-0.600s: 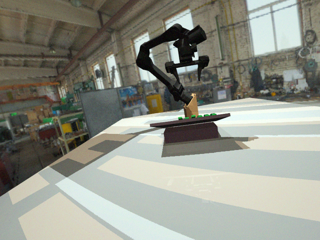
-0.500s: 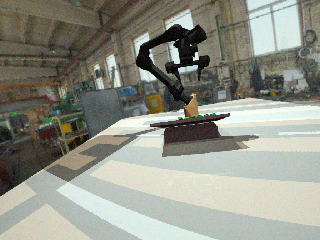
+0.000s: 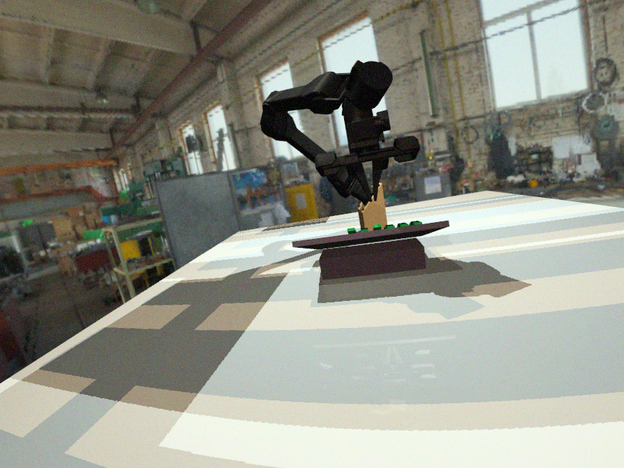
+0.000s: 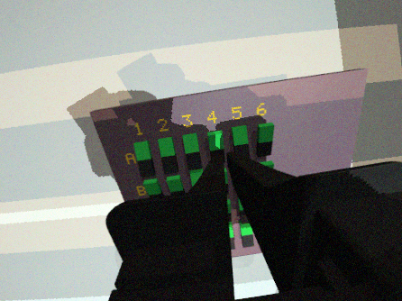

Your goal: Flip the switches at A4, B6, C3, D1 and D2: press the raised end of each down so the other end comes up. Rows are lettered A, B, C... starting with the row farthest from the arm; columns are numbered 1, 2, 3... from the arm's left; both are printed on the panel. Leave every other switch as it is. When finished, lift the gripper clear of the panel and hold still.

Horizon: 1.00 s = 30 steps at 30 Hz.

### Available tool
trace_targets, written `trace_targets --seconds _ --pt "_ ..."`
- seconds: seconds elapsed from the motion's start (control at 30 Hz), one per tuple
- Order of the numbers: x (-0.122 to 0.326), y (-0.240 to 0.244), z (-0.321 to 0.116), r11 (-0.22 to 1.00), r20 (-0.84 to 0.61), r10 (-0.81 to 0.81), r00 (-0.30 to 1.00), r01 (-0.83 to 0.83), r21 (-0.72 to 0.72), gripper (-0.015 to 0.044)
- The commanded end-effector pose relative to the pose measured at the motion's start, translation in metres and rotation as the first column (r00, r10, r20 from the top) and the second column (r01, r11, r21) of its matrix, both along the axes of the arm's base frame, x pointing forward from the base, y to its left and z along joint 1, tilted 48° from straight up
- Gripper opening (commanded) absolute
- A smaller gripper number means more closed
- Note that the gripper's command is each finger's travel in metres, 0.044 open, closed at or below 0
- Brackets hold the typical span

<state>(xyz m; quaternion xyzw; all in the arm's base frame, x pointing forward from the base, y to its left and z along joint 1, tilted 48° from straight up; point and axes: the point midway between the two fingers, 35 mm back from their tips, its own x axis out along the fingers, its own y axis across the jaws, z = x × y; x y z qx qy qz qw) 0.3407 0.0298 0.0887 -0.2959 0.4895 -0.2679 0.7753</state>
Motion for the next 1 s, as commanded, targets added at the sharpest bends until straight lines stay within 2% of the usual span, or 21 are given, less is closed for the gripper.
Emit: trace_targets --seconds 0.0,0.97 --pt "0.004 -0.014 -0.011 1.000 -0.022 -0.011 1.000 0.011 -0.008 0.0000" --pt "0.013 -0.031 -0.025 1.000 -0.021 -0.011 1.000 0.011 -0.009 0.0000"
